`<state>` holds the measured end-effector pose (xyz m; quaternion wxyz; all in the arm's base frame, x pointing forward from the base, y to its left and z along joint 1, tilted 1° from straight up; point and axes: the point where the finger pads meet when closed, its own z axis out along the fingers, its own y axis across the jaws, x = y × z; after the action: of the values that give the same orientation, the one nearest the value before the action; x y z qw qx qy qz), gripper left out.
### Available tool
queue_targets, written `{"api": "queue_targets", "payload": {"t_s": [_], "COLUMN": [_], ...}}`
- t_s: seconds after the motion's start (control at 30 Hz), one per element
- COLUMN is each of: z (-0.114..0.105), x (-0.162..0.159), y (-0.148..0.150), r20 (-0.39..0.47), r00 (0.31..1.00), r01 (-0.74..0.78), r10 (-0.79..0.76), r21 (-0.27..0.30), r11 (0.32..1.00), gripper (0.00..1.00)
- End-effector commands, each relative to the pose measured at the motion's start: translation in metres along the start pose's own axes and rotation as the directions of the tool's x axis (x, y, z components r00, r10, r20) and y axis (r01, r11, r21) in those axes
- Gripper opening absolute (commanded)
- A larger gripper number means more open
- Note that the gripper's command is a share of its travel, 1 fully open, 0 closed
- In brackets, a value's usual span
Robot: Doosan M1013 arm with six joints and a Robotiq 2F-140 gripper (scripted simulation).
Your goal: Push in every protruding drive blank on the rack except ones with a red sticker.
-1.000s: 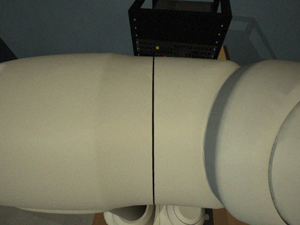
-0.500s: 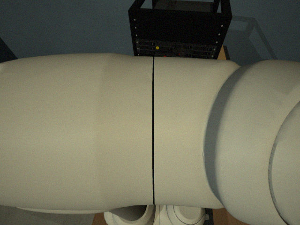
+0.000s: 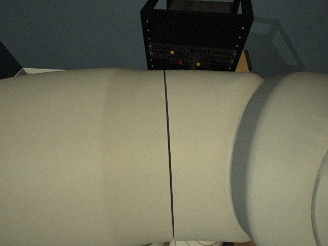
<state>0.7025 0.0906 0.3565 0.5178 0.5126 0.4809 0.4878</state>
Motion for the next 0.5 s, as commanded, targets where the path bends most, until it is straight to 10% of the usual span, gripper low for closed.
{"api": "queue_targets", "payload": {"t_s": [0.0, 0.47], "z": [-0.010, -0.045], "x": [0.015, 0.075], "y": [0.003, 0.009], "r20": [0.002, 0.002], "r00": [1.000, 1.000], "r01": [0.002, 0.002], "r10": [-0.002, -0.002], "r21": [-0.003, -0.003], "r11": [1.000, 1.000], "gripper": [1.00, 1.00]}}
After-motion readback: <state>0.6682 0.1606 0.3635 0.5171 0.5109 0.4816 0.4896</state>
